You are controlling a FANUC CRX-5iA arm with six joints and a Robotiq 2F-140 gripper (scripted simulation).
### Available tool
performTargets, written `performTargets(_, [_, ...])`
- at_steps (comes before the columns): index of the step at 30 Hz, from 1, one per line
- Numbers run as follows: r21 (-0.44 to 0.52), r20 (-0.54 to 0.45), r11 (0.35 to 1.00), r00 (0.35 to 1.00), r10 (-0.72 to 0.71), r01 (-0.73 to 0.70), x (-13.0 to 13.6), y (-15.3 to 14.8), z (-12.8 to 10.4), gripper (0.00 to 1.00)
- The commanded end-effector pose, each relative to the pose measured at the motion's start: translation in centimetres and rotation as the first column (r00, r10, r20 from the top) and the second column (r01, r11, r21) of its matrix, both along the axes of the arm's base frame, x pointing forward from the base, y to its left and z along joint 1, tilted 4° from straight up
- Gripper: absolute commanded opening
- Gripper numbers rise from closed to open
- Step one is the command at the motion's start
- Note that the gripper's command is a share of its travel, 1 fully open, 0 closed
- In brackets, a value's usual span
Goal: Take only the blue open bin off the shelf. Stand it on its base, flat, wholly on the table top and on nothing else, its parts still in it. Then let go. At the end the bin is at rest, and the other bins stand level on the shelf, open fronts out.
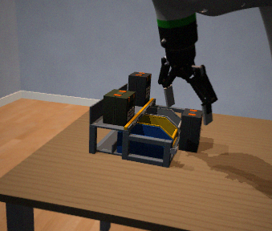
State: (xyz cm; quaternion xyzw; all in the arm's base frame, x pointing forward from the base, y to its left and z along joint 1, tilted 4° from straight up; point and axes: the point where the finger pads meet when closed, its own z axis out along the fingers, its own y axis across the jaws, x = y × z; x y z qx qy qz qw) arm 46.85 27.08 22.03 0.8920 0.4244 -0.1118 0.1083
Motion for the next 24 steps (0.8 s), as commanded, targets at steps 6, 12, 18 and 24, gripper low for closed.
performTargets(6, [0.105,0.041,0.967,0.972,0.230,-0.233,2.5,-3.9,-1.8,1.00])
performTargets(12, [0.105,0.041,0.967,0.972,0.230,-0.233,2.5,-3.9,-1.8,1.00])
performTargets(18, [0.125,0.051,0.952,0.960,0.274,-0.279,3.1,-4.8,-2.2,1.00])
performTargets(24, [0.196,0.103,0.869,0.891,0.442,-0.454,5.3,-8.2,-3.9,1.00])
